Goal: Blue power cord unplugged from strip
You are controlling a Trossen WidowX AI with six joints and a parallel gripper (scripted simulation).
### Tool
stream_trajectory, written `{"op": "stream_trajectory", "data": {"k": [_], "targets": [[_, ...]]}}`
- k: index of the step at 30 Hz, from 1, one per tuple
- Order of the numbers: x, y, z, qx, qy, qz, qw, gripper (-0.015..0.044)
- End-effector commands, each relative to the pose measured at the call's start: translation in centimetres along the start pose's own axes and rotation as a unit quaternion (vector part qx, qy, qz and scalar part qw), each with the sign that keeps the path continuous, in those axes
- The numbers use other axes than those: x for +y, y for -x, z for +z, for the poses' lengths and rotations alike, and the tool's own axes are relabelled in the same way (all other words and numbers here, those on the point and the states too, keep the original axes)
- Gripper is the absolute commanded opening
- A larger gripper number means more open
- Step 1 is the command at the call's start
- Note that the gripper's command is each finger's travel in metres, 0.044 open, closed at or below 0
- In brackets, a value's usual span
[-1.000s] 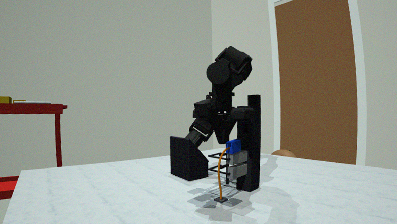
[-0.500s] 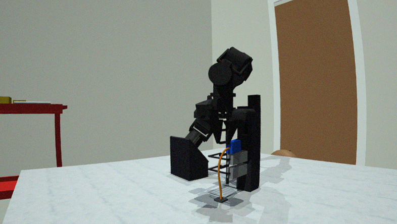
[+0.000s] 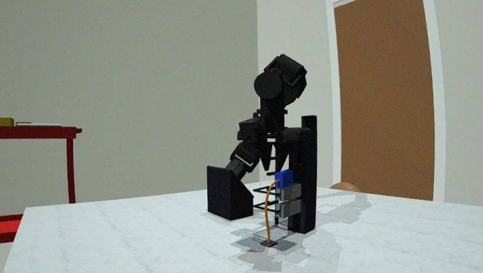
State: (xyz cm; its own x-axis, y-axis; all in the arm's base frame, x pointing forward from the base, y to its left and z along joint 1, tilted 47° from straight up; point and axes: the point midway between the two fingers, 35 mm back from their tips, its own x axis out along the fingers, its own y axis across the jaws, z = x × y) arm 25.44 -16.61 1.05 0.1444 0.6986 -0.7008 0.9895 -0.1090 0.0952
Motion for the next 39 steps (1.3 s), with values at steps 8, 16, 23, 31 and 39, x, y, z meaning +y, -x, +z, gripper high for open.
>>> {"op": "stream_trajectory", "data": {"k": [8, 16, 23, 31, 39], "targets": [[-0.1, 0.0, -1.9, 0.002, -0.003, 0.0, 1.0, 0.016], [-0.3, 0.0, -3.1, 0.003, -0.003, 0.0, 1.0, 0.016], [-0.4, 0.0, -3.9, 0.003, -0.003, 0.0, 1.0, 0.016], [-0.3, -0.8, -3.9, 0.003, -0.003, 0.0, 1.0, 0.016], [-0.2, -1.0, -3.8, 0.001, 0.0, 0.0, 1.0, 0.0107]]}}
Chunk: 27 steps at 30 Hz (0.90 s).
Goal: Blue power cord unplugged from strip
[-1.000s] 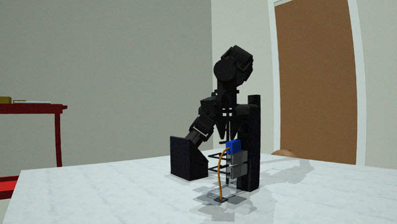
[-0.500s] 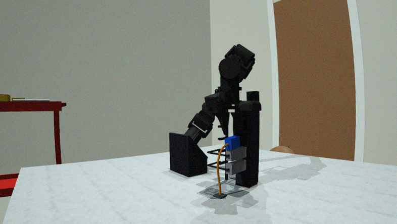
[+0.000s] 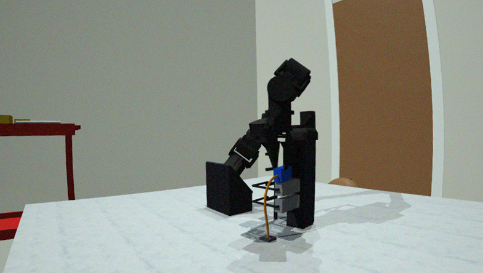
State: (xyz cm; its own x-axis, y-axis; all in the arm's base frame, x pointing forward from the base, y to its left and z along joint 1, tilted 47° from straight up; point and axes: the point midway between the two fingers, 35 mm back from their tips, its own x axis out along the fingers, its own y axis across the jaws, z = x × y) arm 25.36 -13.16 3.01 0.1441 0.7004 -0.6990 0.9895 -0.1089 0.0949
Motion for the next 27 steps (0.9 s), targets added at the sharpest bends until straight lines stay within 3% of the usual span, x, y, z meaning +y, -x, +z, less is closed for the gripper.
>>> {"op": "stream_trajectory", "data": {"k": [1, 11, 27], "targets": [[0.0, 0.0, 0.0, 0.0, 0.0, 0.0, 1.0, 0.0081], [0.0, 0.0, 0.0, 0.0, 0.0, 0.0, 1.0, 0.0], [0.2, 0.2, 2.3, -0.001, -0.001, 0.0, 1.0, 0.0]]}}
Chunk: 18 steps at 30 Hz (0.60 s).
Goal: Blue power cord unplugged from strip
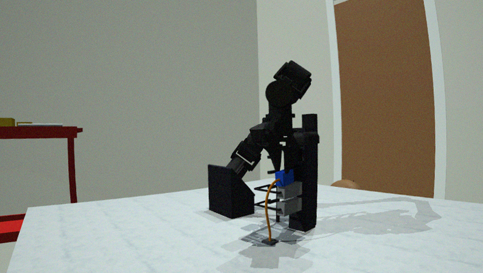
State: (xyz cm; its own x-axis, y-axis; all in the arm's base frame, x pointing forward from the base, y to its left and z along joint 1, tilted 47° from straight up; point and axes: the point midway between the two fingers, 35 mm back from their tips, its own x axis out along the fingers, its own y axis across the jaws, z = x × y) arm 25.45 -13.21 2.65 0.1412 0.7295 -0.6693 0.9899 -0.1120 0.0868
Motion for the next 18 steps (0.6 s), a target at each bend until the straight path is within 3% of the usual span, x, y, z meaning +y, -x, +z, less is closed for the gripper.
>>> {"op": "stream_trajectory", "data": {"k": [1, 18], "targets": [[0.2, 0.5, 2.1, -0.021, 0.003, 0.002, 1.0, 0.0], [0.2, 1.0, 4.8, -0.022, 0.003, 0.002, 1.0, 0.0]]}}
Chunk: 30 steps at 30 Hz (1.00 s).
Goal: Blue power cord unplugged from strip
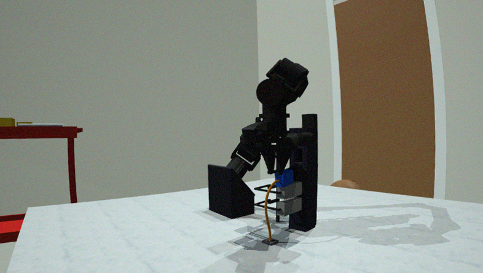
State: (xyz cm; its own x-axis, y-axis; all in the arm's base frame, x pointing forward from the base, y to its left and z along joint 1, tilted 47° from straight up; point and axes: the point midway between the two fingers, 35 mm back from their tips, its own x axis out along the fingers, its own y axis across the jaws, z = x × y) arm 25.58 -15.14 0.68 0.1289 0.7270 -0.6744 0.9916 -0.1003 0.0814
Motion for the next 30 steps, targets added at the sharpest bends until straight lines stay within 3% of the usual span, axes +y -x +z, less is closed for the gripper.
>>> {"op": "stream_trajectory", "data": {"k": [1, 7, 30], "targets": [[0.0, 1.0, 2.2, -0.019, 0.0, 0.008, 1.0, 0.0], [0.1, 0.2, 1.0, -0.015, 0.006, 0.001, 1.0, 0.0157], [0.0, 1.3, 0.3, -0.017, -0.001, 0.008, 1.0, 0.016]]}}
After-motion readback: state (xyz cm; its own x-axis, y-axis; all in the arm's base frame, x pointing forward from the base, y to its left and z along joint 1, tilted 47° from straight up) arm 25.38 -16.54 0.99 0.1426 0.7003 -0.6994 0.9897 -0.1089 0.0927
